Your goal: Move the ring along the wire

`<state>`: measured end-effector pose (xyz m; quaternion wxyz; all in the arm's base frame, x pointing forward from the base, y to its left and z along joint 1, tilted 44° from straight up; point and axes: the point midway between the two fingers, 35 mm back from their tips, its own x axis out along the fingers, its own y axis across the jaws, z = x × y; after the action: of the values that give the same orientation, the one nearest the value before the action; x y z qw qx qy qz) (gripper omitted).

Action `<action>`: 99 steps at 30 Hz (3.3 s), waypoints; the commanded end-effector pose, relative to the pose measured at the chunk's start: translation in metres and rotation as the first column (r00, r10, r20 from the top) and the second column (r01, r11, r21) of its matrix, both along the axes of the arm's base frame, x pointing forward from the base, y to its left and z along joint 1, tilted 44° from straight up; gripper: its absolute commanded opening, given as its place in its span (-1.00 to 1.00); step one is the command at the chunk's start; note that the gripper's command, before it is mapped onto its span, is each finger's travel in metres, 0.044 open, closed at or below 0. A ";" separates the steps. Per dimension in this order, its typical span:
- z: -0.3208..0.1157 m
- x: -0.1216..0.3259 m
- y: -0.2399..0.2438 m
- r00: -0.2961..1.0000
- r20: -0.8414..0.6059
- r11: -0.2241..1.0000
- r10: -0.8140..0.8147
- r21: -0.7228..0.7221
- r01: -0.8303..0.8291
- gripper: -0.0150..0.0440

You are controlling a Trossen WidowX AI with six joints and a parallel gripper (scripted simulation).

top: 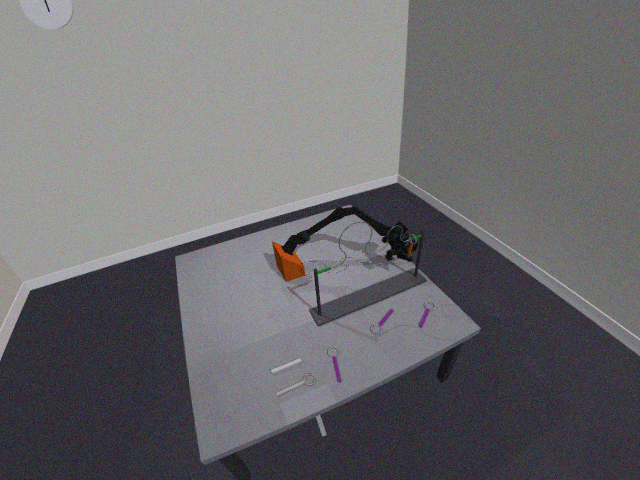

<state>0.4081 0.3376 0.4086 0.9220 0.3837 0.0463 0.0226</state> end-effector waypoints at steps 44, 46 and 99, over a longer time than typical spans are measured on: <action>-0.043 -0.048 -0.075 0.923 -0.350 0.924 0.162 -0.276 -0.266 -1.00; -0.046 -0.048 -0.081 0.923 -0.357 0.911 0.146 -0.316 -0.266 -1.00; -0.016 -0.052 -0.242 0.916 -0.286 0.057 -0.282 -0.958 -0.282 -1.00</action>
<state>0.3581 0.1004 0.3846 0.9009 -0.3484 0.2429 -0.0891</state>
